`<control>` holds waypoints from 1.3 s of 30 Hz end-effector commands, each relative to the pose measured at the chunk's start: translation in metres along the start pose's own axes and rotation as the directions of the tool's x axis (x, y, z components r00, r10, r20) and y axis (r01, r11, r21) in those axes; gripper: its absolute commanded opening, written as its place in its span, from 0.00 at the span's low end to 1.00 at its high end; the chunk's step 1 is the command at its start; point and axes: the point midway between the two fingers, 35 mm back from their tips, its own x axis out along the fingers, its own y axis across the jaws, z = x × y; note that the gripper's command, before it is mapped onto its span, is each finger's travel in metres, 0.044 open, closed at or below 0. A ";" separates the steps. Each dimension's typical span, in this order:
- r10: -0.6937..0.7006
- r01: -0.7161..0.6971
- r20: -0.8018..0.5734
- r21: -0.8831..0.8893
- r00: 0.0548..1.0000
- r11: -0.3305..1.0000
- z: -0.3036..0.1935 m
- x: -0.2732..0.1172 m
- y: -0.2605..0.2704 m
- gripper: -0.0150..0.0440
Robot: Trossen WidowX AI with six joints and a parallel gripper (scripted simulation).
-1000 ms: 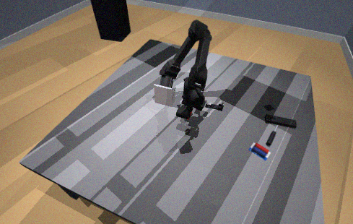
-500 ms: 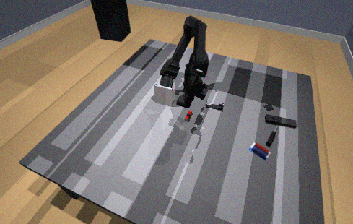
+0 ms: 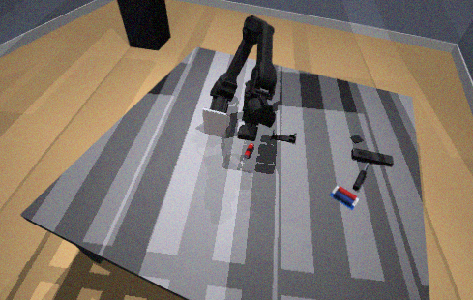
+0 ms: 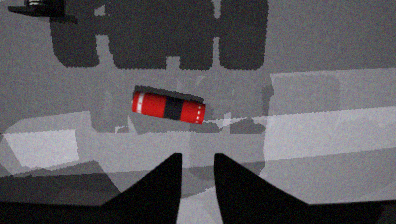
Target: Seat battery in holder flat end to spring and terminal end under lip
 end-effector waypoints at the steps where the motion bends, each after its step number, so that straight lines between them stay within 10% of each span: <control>1: 0.010 -0.011 -0.004 -0.383 1.000 0.924 0.001 0.021 0.008 0.57; 11: 0.013 -0.008 -0.006 -0.981 1.000 0.191 0.001 0.062 0.023 0.64; 39: 0.013 -0.008 -0.005 -0.985 1.000 0.175 0.002 0.073 0.023 0.64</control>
